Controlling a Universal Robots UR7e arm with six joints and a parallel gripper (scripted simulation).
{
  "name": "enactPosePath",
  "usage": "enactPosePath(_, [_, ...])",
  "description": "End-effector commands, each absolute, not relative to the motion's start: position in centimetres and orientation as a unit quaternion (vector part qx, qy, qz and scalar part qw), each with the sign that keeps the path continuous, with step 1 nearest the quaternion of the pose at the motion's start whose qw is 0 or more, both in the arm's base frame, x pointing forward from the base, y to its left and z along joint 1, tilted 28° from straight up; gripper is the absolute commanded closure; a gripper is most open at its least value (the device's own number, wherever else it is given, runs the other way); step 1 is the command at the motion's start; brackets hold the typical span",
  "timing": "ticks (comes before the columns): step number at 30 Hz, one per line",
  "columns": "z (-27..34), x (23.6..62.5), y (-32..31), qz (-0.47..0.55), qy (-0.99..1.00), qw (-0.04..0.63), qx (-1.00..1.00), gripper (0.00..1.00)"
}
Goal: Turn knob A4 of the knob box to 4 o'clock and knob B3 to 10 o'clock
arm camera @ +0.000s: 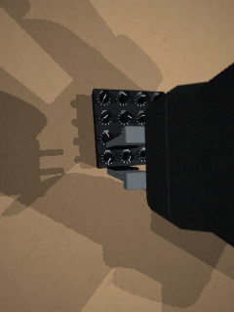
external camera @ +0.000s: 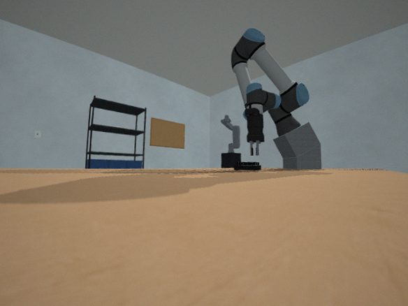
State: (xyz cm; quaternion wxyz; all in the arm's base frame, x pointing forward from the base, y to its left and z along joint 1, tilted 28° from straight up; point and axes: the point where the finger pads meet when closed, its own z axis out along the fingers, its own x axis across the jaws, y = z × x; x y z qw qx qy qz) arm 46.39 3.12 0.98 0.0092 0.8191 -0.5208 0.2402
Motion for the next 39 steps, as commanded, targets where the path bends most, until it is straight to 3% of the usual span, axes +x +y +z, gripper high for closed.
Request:
enactPosePath(1, [1.01, 46.4, 3.13, 0.24, -0.521, 0.009, 0.819, 0.54])
enactPosePath(39, [0.92, 46.41, 3.93, 0.236, -0.394, 0.044, 0.887, 0.54])
